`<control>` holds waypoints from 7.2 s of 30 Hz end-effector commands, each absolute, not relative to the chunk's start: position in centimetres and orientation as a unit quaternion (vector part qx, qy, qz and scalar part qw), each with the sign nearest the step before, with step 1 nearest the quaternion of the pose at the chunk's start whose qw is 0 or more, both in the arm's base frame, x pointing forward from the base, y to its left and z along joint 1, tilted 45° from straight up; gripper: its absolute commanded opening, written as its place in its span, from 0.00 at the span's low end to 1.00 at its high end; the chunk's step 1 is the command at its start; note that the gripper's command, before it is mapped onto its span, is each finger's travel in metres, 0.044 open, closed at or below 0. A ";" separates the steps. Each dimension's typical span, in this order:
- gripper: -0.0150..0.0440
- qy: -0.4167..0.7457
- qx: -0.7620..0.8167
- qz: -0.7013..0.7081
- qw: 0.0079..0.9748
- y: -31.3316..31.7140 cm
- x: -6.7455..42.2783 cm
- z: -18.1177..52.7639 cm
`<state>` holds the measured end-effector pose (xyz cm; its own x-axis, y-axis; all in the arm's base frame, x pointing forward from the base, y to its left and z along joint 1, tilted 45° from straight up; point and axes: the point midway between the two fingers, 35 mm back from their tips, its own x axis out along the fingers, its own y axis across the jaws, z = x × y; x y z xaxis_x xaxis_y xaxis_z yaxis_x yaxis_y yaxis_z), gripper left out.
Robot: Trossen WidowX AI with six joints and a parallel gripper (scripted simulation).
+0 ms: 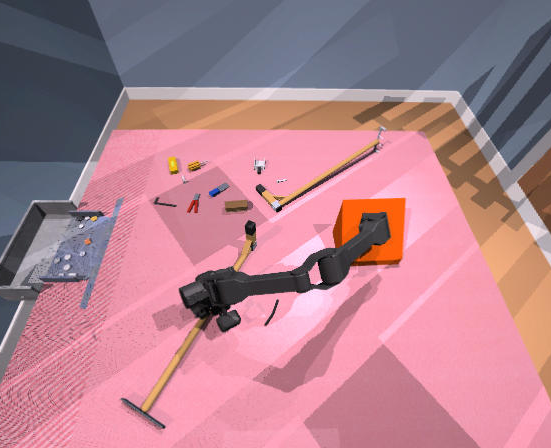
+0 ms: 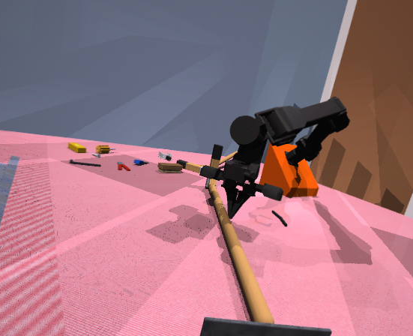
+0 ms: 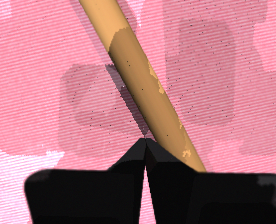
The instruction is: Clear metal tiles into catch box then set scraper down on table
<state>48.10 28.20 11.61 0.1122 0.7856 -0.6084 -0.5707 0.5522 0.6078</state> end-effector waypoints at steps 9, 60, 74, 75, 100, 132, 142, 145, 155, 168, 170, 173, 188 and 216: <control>0.25 0.481 0.110 0.462 0.737 28.0 49.3 11.1; 0.25 0.455 0.119 0.457 0.755 21.5 50.6 17.3; 0.25 0.435 0.152 0.437 0.772 19.2 49.4 20.6; 0.25 0.434 0.154 0.436 0.773 19.0 49.3 20.8; 0.25 0.421 0.174 0.423 0.784 19.6 48.5 20.7; 0.25 0.421 0.174 0.423 0.783 25.5 48.2 14.8; 0.25 0.420 0.176 0.423 0.783 27.3 47.7 13.1; 0.25 0.419 0.177 0.424 0.783 27.9 47.5 12.6; 0.25 0.418 0.178 0.424 0.783 28.8 47.2 11.6; 0.25 0.418 0.178 0.424 0.783 28.6 48.3 11.3; 0.25 0.418 0.178 0.424 0.783 28.5 48.5 11.2; 0.25 0.418 0.178 0.424 0.783 28.5 48.8 11.1; 0.25 0.418 0.177 0.424 0.784 28.1 50.1 10.6; 0.25 0.418 0.177 0.424 0.784 27.2 52.6 9.6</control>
<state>52.21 27.25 9.85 0.2939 0.8106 -0.5064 -0.5127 0.5809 0.6323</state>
